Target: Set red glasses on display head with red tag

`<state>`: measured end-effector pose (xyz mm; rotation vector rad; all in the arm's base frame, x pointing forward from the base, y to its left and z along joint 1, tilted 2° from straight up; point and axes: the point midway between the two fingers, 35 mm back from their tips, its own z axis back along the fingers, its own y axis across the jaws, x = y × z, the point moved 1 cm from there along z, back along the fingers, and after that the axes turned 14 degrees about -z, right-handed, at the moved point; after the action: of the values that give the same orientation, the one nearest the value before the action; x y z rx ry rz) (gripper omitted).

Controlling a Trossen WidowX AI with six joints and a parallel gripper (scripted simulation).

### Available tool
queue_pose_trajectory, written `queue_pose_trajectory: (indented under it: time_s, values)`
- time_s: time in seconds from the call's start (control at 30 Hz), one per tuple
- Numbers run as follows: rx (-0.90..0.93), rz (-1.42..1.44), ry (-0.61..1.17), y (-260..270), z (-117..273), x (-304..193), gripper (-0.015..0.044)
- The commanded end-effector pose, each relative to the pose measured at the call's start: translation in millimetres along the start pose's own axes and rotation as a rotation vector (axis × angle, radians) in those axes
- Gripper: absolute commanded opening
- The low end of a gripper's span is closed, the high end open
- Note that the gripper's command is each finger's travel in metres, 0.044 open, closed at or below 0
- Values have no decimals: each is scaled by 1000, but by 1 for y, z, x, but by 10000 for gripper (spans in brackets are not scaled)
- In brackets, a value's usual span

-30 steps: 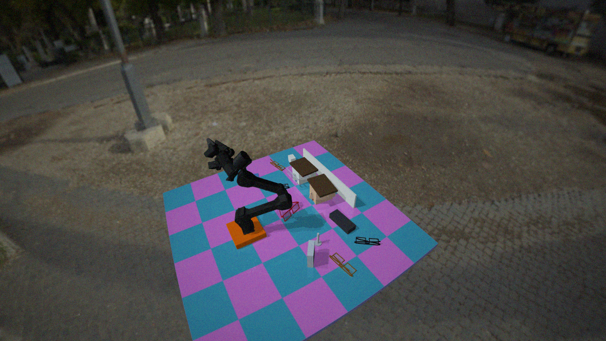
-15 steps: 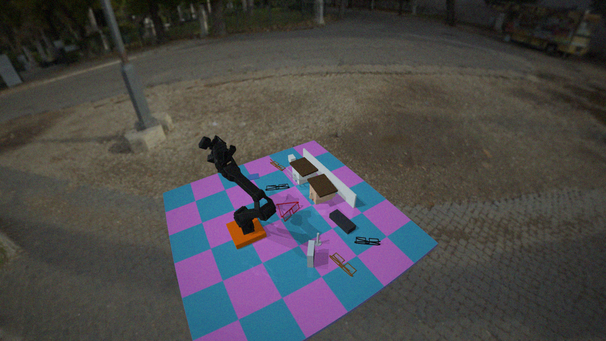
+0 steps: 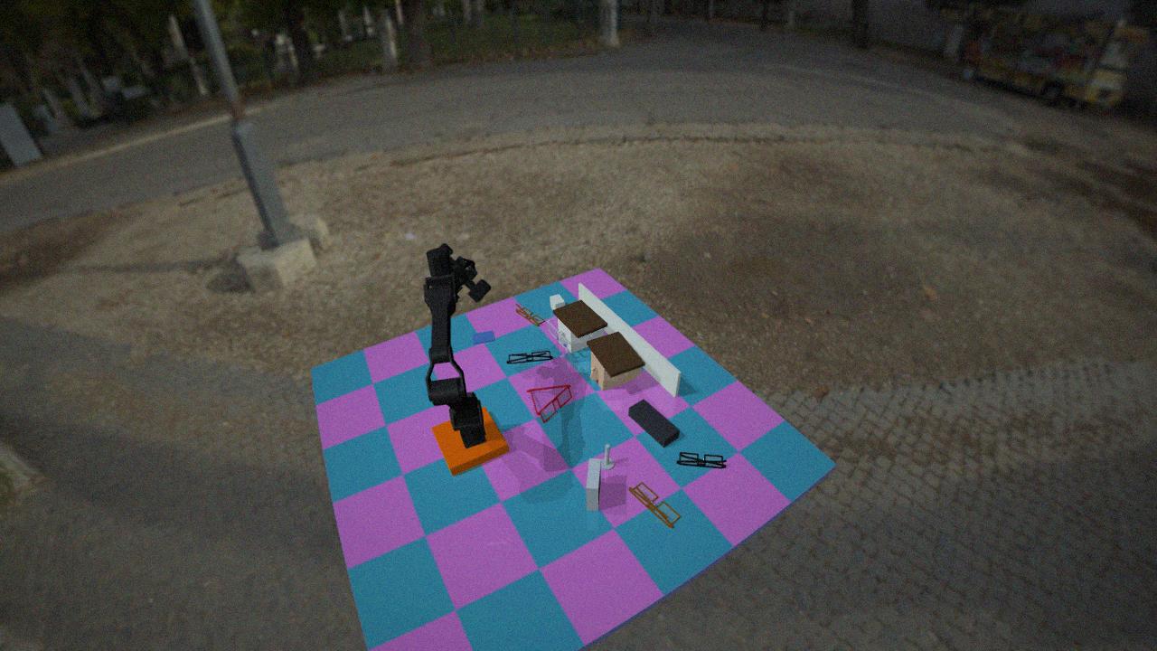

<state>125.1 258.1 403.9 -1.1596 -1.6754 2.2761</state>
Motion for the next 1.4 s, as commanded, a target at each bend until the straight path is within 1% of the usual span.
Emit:
queue_pose_trajectory:
  time_s: [0.0, 0.17, 0.3, 0.43, 0.57, 0.77, 0.97, 1.17, 1.37]
  values:
    - [190, -75, 81, 40, -27, -32, 0]
    - [415, -207, 204, 99, -44, -78, 0]
    - [583, -343, 318, 150, -43, -117, 0]
    - [741, -498, 440, 202, -27, -155, 0]
    - [888, -671, 565, 253, 1, -187, 0]
    - [1073, -971, 770, 324, 65, -222, 0]
    - [1203, -1316, 995, 381, 148, -236, 0]
    - [1269, -1700, 1222, 422, 238, -227, 0]
    - [1254, -2108, 1431, 445, 323, -197, 0]
